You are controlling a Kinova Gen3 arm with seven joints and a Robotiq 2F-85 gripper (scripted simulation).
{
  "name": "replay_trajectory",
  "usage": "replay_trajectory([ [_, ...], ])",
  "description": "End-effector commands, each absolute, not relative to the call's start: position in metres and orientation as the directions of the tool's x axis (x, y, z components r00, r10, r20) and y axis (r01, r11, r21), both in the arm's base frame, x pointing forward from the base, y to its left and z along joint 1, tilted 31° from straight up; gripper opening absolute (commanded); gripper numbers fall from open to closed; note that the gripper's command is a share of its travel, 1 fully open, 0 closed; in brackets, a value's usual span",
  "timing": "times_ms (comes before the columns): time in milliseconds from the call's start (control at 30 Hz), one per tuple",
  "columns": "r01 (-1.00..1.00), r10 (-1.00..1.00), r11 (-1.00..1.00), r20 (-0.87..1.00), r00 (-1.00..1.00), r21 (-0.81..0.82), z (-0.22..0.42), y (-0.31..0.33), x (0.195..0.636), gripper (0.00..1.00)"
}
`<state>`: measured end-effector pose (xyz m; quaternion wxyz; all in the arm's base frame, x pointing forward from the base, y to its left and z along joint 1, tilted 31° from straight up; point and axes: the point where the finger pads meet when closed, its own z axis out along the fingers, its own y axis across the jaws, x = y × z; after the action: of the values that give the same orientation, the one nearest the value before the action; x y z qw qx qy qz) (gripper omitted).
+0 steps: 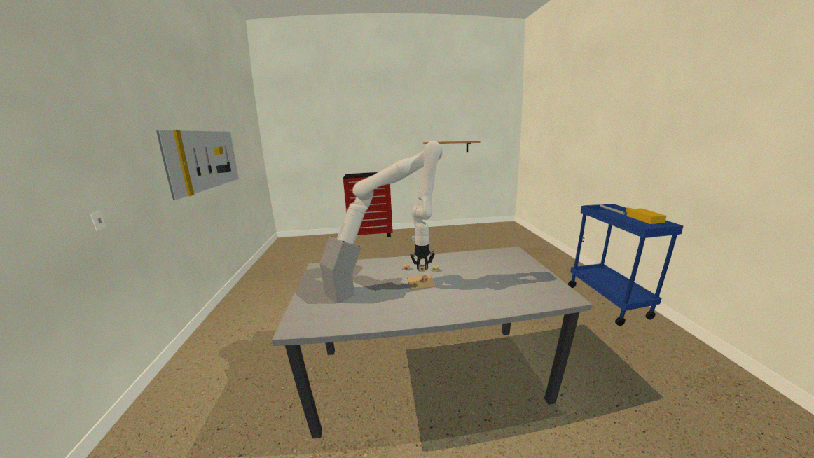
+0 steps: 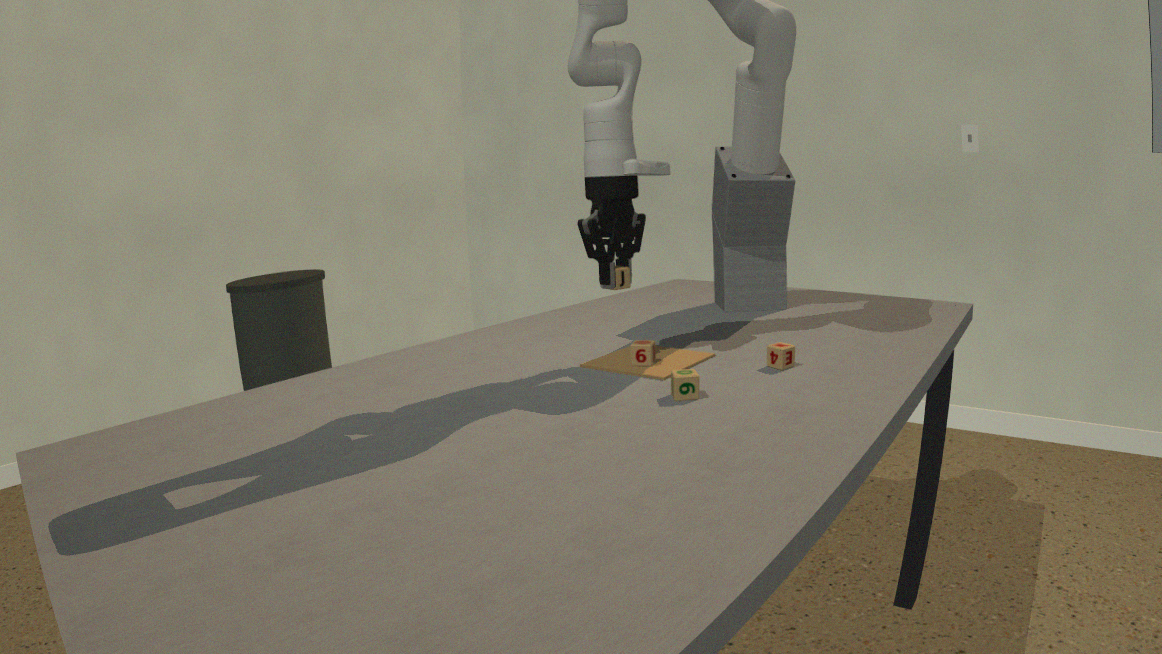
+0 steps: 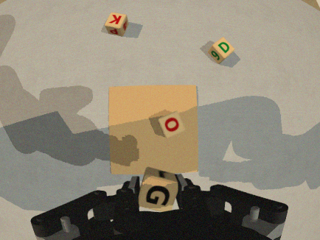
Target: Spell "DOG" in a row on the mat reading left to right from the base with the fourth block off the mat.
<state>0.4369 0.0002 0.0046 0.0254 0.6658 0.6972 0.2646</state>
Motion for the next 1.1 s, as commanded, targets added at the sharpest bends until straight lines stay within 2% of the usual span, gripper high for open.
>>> replay_trajectory([
  [0,0.909,0.939,-0.017,0.318,-0.128,0.416,0.003,0.006,0.443,0.26],
  [700,0.909,0.941,-0.018,0.314,-0.125,0.417,-0.068,0.031,0.473,0.26],
  [1067,0.911,0.94,-0.021,0.318,-0.123,0.412,-0.076,0.036,0.475,0.26],
])
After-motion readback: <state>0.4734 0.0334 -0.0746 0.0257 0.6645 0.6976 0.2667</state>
